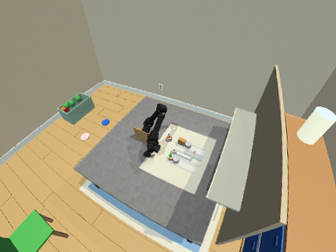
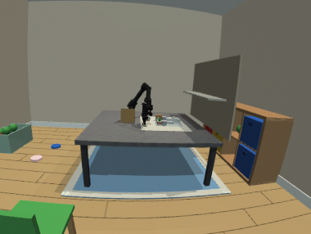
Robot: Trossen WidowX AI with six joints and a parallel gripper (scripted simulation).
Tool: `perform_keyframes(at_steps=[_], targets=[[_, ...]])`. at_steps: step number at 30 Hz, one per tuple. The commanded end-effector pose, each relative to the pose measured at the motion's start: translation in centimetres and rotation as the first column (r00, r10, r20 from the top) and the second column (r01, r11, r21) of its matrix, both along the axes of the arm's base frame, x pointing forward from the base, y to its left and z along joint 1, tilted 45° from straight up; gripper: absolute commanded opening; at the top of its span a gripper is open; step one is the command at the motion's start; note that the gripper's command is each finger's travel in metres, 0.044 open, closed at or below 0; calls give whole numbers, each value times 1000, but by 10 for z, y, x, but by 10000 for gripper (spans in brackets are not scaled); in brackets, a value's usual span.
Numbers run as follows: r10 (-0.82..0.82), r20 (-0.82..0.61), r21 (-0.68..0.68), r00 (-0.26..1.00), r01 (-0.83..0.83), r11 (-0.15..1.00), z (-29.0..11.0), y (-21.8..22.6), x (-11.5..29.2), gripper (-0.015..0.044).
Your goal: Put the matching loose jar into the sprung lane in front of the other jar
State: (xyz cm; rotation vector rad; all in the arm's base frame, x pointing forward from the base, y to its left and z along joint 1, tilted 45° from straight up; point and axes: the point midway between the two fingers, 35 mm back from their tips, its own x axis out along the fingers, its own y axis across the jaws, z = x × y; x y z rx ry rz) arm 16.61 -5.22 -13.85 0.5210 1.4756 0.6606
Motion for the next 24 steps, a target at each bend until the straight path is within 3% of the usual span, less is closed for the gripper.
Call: perform_keyframes(at_steps=[1, 7, 15, 21, 24], targets=[[-7, -8, 8, 1000, 7, 1000, -1, 4, -3, 388], [-7, -8, 8, 1000, 7, 1000, -1, 4, -3, 230], [-7, -8, 8, 1000, 7, 1000, -1, 4, -3, 177], [-7, -8, 5, 1000, 7, 1000, 15, -15, 2, 19], [-8, -8, 3, 1000, 8, 1000, 30, -31, 3, 0]])
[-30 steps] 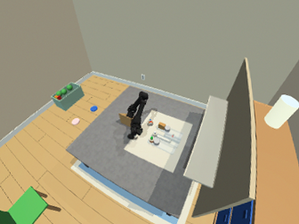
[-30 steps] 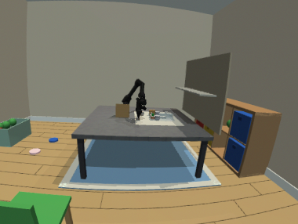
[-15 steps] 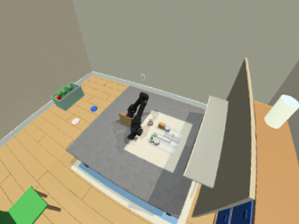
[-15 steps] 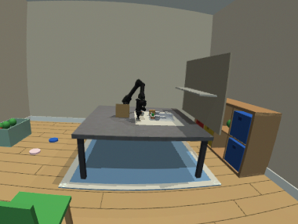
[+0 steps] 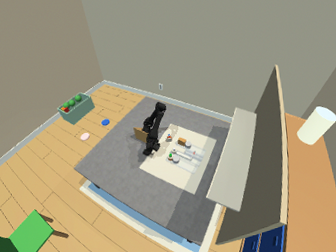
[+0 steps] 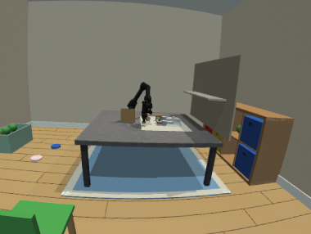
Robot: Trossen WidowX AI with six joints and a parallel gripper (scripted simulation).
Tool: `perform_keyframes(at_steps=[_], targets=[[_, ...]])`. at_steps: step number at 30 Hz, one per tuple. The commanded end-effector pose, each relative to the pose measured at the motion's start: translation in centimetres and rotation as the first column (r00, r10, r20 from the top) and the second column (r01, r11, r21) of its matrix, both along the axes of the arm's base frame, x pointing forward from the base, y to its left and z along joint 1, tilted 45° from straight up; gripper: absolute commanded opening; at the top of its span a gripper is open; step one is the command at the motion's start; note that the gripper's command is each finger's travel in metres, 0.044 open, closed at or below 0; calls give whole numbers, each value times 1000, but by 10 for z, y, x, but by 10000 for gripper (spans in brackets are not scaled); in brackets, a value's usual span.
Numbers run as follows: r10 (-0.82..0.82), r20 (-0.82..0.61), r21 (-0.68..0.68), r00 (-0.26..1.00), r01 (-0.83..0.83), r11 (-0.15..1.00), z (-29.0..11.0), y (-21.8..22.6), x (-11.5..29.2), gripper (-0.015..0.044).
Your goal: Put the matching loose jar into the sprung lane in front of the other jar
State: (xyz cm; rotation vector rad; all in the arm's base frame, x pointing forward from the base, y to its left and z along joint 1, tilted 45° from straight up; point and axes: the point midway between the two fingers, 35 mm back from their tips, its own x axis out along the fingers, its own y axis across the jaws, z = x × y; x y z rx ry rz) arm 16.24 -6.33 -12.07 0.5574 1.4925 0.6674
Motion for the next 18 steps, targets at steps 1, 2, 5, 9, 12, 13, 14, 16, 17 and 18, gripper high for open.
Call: perform_keyframes(at_steps=[1, 2, 5, 9, 12, 13, 14, 16, 17, 18], targets=[[2, 20, -22, 1000, -1, 1000, 18, -25, 7, 0], [2, 20, -22, 1000, -1, 1000, 23, -30, 7, 0], [2, 19, -21, 1000, -2, 1000, 41, -45, 6, 0], [2, 19, -20, 1000, -2, 1000, 57, -57, 4, 0], [2, 19, -21, 1000, -2, 1000, 57, -56, 5, 0], [1, 18, -23, 1000, -1, 1000, 58, -55, 7, 0], [0, 17, -26, 1000, 1, 1000, 59, -54, 10, 0], [-4, 14, -33, 1000, 5, 999, 61, -49, 19, 0], [-6, 12, -36, 1000, 6, 999, 62, -46, 23, 0], [-8, 11, -39, 1000, 8, 999, 63, -44, 27, 0]])
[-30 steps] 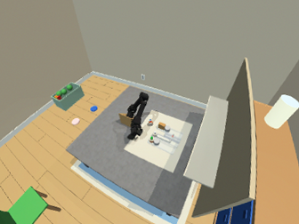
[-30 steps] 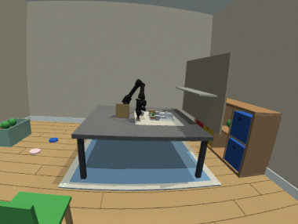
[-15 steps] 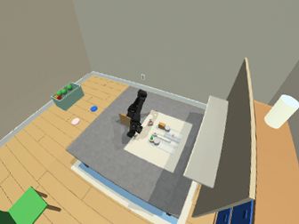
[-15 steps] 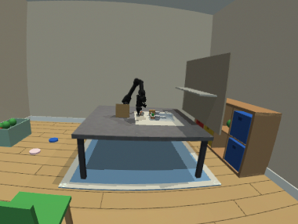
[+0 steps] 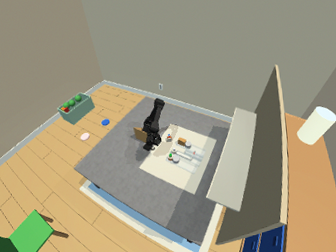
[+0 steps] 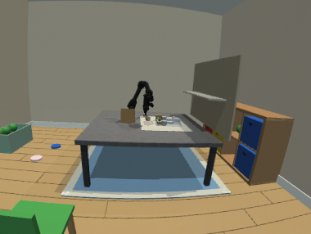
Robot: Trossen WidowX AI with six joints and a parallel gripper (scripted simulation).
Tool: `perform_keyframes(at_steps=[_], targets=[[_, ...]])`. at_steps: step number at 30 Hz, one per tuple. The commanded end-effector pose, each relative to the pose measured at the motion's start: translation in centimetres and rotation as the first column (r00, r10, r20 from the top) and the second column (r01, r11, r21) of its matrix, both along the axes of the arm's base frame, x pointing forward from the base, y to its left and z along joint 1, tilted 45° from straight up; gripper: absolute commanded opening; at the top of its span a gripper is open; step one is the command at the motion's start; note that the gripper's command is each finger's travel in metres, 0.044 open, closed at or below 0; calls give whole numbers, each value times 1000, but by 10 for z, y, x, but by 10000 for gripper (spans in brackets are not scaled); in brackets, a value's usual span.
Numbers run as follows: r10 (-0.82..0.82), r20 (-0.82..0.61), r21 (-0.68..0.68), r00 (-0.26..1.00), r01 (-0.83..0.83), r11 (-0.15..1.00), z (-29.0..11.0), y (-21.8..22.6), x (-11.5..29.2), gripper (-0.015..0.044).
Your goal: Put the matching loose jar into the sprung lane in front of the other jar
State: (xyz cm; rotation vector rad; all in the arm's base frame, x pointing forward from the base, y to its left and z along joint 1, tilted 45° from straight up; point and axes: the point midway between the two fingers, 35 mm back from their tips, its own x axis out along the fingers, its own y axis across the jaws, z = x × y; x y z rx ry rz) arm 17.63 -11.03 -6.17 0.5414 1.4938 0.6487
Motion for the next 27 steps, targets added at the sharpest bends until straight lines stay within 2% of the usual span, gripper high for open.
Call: perform_keyframes(at_steps=[1, 27], targets=[[-7, 7, -20, 1000, 7, 1000, 5, 6, 17, 0], [-30, -8, -3, 1000, 30, 1000, 45, 106, 97, 0]])
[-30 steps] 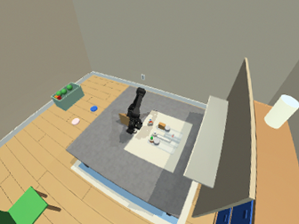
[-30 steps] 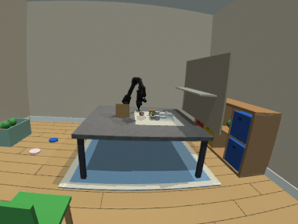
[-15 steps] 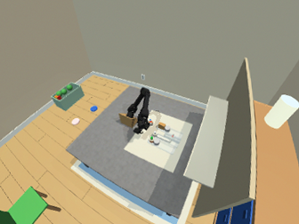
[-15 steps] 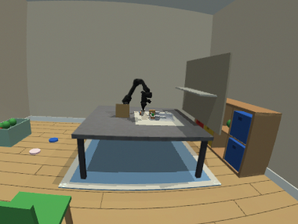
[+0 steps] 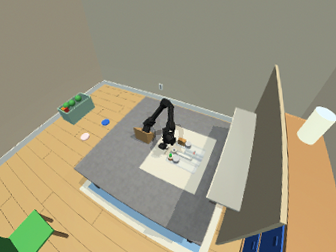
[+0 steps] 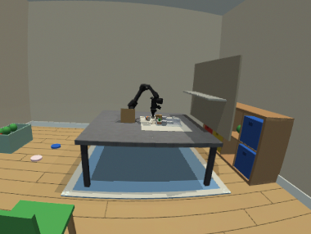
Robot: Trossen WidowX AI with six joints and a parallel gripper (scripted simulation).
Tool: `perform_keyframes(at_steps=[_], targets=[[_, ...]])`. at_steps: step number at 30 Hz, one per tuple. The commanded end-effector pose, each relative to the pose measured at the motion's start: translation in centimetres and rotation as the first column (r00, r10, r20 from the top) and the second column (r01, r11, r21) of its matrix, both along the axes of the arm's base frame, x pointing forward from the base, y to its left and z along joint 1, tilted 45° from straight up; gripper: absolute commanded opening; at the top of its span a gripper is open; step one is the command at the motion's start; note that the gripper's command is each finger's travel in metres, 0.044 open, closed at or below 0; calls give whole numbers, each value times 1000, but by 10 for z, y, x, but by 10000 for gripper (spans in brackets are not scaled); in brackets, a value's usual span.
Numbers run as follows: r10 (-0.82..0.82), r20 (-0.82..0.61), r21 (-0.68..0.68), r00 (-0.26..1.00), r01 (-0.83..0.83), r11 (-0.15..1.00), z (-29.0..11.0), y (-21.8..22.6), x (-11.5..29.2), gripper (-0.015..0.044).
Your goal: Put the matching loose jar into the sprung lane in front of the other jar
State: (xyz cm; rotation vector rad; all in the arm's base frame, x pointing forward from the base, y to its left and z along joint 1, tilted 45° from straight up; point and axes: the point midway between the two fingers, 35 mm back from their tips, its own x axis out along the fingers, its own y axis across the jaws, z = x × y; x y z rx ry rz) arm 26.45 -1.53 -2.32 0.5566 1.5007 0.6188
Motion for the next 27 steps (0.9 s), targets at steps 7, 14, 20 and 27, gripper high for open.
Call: perform_keyframes(at_steps=[7, 14, 20, 27], targets=[[-3, 3, 21, 1000, 2, 1000, 12, 29, 15, 0], [-3, 3, 22, 1000, 2, 1000, -2, 44, 15, 0], [-3, 3, 22, 1000, 2, 1000, -4, 46, 15, 0], [-3, 4, 22, 1000, 2, 1000, -4, 46, 18, 0]])
